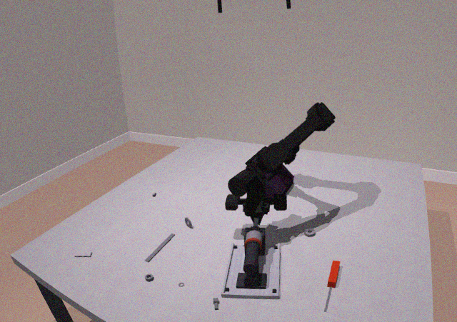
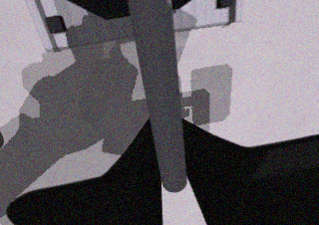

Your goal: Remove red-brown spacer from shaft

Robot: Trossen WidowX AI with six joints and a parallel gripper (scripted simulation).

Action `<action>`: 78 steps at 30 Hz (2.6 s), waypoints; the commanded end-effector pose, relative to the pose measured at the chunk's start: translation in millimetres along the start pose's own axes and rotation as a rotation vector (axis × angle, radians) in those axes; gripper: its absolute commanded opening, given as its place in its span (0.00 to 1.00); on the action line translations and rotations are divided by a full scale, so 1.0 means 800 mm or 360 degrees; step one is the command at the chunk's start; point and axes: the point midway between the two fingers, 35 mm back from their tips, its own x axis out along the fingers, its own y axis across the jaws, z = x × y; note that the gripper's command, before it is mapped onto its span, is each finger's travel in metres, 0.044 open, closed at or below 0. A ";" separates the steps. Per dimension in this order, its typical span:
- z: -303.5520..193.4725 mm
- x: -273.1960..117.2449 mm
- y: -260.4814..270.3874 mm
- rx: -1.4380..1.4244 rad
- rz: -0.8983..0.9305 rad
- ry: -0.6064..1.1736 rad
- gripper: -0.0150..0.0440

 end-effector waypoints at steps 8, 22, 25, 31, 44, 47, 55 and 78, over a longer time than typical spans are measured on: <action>-0.003 0.000 0.000 -0.0006 -0.0001 0.0003 0.25; -0.005 0.000 0.000 -0.0006 -0.0001 0.0003 0.25; -0.006 0.000 0.000 -0.0006 -0.0001 0.0003 0.25; -0.006 0.000 0.000 -0.0006 -0.0001 0.0003 0.25; -0.008 0.000 0.000 -0.0006 -0.0001 0.0004 0.25; -0.009 0.000 0.000 -0.0006 -0.0001 0.0004 0.25; -0.010 0.000 0.000 -0.0006 -0.0001 0.0004 0.25; -0.013 0.000 0.000 -0.0006 -0.0001 0.0004 0.25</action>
